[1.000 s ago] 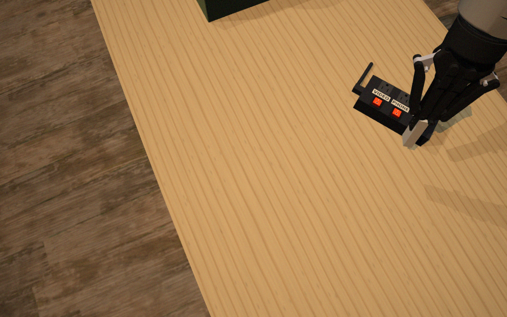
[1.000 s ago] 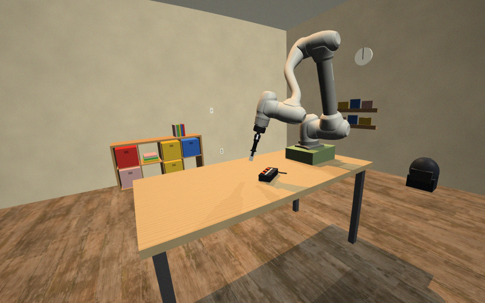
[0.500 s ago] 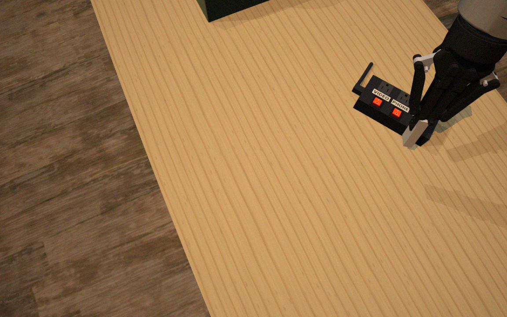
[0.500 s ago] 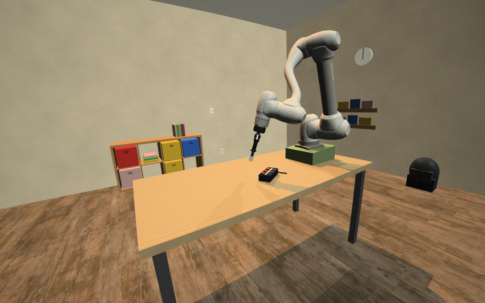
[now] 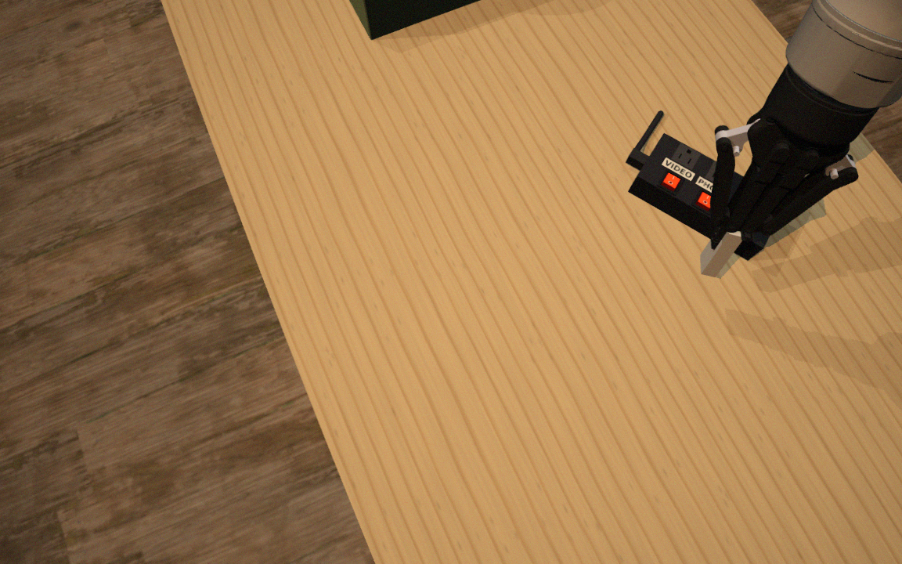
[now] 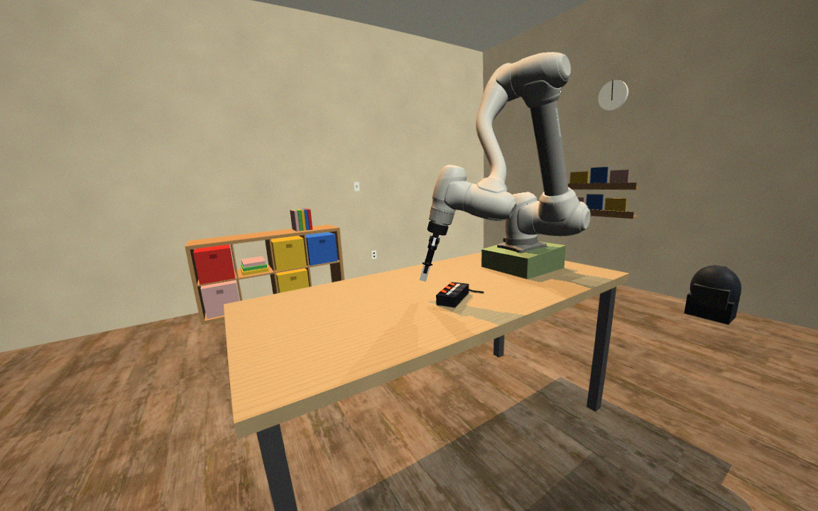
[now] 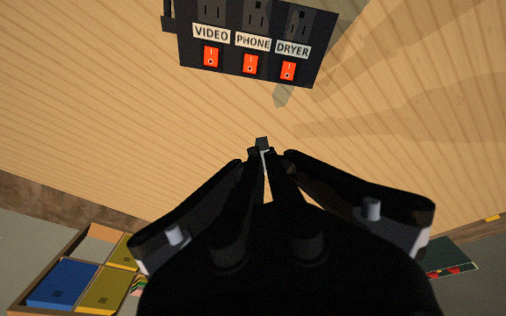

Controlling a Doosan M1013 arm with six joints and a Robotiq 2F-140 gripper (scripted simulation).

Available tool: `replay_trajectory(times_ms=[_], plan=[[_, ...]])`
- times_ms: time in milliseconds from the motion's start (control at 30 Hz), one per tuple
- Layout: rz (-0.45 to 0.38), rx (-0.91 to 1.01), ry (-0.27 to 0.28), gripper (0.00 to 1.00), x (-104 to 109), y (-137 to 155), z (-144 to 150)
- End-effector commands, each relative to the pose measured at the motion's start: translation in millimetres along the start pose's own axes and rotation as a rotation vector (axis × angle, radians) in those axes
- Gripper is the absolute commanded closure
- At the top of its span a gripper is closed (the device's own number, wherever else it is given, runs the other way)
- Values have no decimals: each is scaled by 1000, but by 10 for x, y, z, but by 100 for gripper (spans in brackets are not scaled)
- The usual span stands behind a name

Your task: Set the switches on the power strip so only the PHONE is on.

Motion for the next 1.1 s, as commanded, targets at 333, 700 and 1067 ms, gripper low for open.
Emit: replay_trajectory(times_ms=[333, 700, 1067], plan=[[0, 0, 2, 100, -482, -154, 17], [0, 0, 2, 100, -482, -154, 17], [0, 0, 2, 100, -482, -154, 17]])
Point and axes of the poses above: the point where the finger pads meet when closed, its own x axis back along the fingers, its own z axis across the jaws, y = z × x, the point moved 2 cm from there along x, back along the fingers, and after that the axes turned 2 degrees about x, right-handed, at the moved point
